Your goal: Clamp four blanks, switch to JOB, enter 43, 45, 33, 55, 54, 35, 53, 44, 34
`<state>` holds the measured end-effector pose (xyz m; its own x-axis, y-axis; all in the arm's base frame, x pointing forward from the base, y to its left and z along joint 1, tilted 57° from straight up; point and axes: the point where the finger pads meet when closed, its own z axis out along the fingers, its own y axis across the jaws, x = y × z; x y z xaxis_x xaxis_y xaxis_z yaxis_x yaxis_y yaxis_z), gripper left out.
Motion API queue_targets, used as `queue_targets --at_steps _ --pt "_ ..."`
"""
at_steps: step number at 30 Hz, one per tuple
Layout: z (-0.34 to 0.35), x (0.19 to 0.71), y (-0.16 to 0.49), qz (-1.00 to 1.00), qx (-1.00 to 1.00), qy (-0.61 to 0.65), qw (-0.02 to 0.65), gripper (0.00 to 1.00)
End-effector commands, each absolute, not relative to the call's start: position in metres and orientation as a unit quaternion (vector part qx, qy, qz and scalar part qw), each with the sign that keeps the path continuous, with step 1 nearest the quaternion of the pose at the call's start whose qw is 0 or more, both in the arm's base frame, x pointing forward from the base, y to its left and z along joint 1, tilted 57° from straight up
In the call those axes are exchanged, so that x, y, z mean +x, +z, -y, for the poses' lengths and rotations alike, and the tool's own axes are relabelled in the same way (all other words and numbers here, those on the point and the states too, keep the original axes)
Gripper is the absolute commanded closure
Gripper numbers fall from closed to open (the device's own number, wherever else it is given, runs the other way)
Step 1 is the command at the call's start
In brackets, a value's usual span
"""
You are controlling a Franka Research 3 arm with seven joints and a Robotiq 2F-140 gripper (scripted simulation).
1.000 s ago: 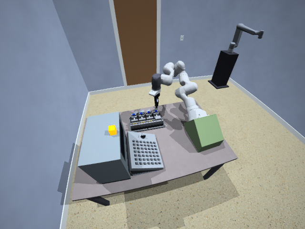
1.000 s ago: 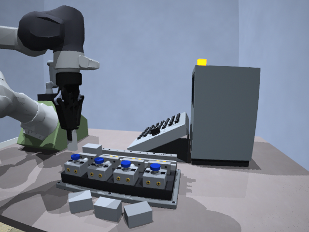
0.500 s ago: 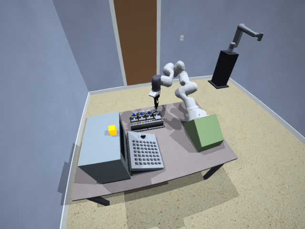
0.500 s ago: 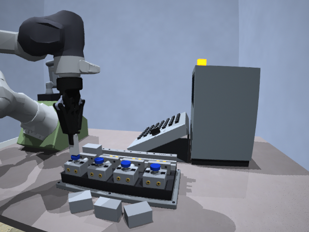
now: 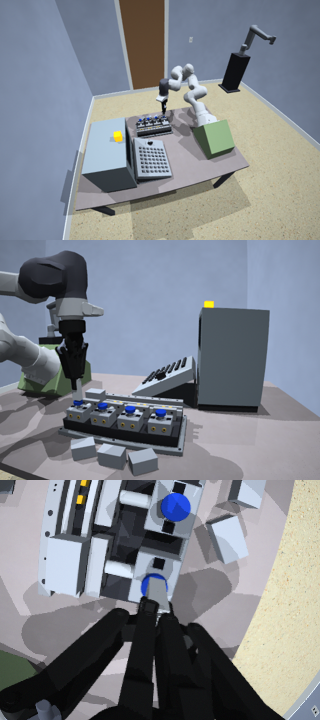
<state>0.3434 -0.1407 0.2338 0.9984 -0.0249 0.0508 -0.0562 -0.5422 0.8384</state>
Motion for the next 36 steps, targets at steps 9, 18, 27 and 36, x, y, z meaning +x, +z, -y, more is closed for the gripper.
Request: queue_targets --at_steps 9,18,27,36 --pt "0.1413 0.3435 0.2334 0.025 0.878 0.018 0.477 1.0" --pt "0.1413 0.3435 0.2334 0.025 0.878 0.018 0.477 1.0" --pt "0.1414 0.3435 0.2334 0.025 0.878 0.018 0.477 1.0" --pt "0.144 0.3436 0.2317 0.025 0.878 0.018 0.477 1.0"
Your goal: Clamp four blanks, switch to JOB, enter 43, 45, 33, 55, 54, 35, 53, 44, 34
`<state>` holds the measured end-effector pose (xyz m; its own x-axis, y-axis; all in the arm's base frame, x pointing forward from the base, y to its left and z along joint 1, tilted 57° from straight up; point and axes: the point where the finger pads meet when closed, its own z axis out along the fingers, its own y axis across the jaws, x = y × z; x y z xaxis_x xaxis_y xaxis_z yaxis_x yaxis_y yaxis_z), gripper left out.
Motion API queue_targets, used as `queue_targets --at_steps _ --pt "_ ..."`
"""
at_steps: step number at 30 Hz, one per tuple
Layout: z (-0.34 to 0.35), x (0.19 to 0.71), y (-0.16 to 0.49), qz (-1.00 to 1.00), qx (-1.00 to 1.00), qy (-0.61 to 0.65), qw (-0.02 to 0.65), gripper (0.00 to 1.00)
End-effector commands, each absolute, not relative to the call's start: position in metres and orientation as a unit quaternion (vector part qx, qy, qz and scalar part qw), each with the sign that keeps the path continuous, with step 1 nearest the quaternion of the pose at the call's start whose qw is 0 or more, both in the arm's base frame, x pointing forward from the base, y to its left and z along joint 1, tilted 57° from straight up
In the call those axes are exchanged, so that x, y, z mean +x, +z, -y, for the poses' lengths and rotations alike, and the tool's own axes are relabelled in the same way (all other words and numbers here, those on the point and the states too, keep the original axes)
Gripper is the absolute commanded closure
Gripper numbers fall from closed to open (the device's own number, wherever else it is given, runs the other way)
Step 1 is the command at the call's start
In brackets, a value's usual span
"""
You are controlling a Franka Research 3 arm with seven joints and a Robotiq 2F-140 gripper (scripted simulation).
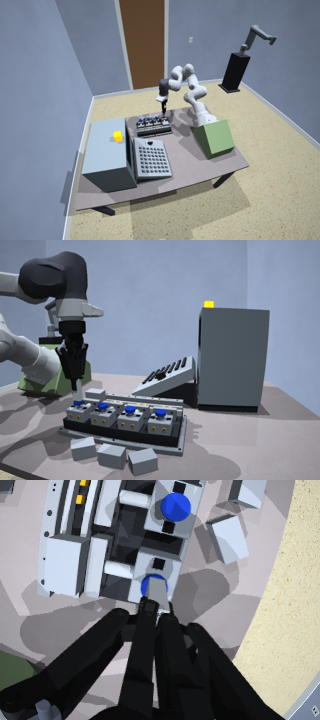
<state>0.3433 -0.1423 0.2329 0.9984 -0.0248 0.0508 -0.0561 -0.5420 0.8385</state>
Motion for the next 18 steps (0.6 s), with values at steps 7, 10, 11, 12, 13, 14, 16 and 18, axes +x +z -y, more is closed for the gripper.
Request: queue_targets --at_steps 7,10,11,12,13,14,16,18 --pt "0.147 0.3436 0.2298 0.025 0.878 0.018 0.477 1.0" --pt "0.1489 0.3436 0.2285 0.025 0.878 0.018 0.477 1.0" --pt "0.1496 0.3436 0.2281 0.025 0.878 0.018 0.477 1.0" --pt "0.1502 0.3436 0.2277 0.025 0.878 0.018 0.477 1.0" --pt "0.1507 0.3436 0.2273 0.025 0.878 0.018 0.477 1.0" --pt "0.1513 0.3436 0.227 0.025 0.878 0.018 0.477 1.0" --pt "0.1522 0.3437 0.2264 0.025 0.878 0.018 0.477 1.0" --pt "0.1526 0.3437 0.2261 0.025 0.878 0.018 0.477 1.0"
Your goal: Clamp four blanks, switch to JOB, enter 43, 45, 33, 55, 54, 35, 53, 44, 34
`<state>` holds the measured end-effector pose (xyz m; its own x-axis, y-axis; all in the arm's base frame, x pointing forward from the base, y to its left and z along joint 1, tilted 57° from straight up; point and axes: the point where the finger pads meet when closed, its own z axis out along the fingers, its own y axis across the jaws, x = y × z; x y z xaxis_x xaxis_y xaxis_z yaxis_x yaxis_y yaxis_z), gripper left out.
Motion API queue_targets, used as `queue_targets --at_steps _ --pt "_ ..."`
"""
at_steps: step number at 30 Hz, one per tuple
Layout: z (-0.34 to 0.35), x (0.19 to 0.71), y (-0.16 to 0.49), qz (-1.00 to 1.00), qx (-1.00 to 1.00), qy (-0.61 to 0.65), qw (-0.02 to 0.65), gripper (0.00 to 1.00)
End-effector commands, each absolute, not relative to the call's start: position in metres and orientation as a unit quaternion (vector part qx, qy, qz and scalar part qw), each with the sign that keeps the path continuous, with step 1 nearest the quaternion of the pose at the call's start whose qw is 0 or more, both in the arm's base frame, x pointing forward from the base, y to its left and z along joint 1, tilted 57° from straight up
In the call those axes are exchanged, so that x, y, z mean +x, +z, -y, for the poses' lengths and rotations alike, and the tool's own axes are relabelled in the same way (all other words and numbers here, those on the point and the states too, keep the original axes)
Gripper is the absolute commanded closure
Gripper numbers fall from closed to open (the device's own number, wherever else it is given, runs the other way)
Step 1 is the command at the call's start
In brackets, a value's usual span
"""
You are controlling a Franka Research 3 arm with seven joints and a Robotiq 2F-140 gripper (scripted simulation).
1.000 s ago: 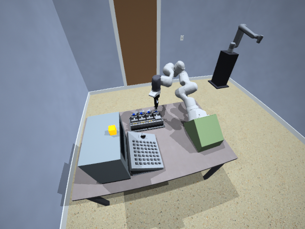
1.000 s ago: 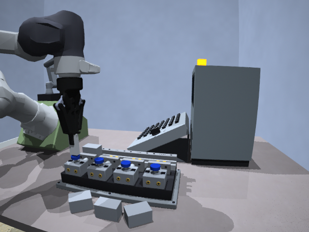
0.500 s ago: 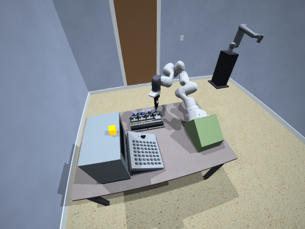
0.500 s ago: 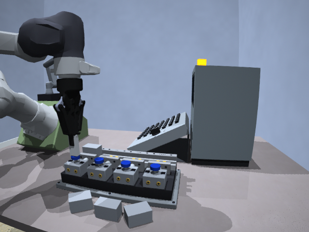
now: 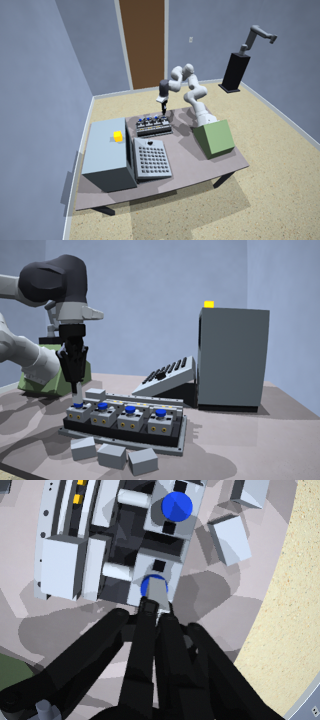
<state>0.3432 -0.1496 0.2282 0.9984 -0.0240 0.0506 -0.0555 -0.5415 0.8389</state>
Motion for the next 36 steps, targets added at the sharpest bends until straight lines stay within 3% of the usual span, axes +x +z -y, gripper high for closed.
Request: queue_targets --at_steps 1,36 --pt "0.1526 0.3437 0.2261 0.025 0.878 0.018 0.477 1.0" --pt "0.1504 0.3436 0.2276 0.025 0.878 0.018 0.477 1.0"
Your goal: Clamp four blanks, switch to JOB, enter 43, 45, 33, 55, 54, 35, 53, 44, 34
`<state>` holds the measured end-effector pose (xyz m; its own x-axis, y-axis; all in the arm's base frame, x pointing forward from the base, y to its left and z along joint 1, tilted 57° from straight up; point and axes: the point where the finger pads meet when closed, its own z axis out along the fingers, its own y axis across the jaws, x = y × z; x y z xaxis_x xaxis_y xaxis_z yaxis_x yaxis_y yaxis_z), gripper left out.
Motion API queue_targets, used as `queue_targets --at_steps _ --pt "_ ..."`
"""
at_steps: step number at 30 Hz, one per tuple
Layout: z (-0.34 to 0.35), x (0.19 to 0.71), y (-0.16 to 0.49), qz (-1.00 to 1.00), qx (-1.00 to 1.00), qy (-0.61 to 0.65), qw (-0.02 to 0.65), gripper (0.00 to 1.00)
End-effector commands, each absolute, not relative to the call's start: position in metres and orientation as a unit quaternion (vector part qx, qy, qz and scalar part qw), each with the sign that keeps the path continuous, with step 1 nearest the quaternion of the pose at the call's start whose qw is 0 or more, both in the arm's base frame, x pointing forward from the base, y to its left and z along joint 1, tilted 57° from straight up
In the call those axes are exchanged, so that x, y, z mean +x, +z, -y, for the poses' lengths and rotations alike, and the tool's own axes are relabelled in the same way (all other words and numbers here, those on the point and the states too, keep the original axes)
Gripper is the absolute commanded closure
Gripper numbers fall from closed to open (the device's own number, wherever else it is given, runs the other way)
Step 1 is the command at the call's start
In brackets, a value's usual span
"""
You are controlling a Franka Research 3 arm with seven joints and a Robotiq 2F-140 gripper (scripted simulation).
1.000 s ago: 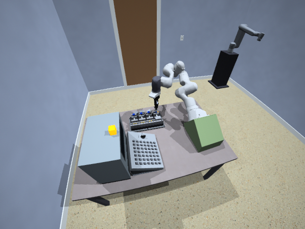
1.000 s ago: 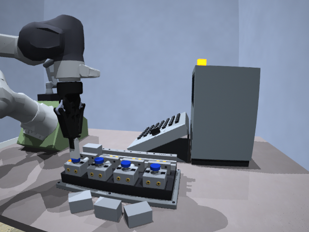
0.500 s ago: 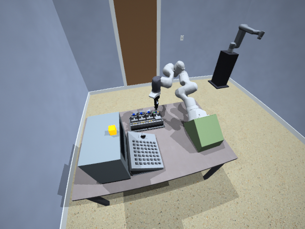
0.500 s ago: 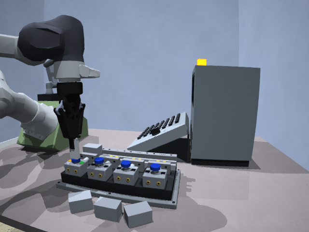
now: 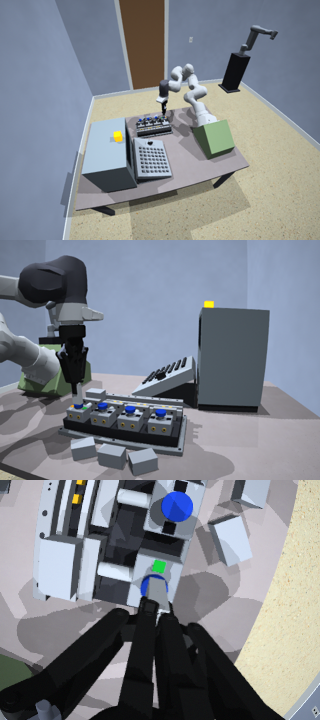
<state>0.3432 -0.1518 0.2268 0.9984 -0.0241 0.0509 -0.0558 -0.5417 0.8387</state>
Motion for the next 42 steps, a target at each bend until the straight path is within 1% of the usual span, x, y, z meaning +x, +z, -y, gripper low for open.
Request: queue_targets --at_steps 1,20,42 --pt "0.15 0.344 0.228 0.025 0.878 0.018 0.477 1.0" --pt "0.14 0.344 0.234 0.025 0.878 0.018 0.477 1.0" --pt "0.067 0.343 0.282 0.025 0.878 0.018 0.477 1.0"
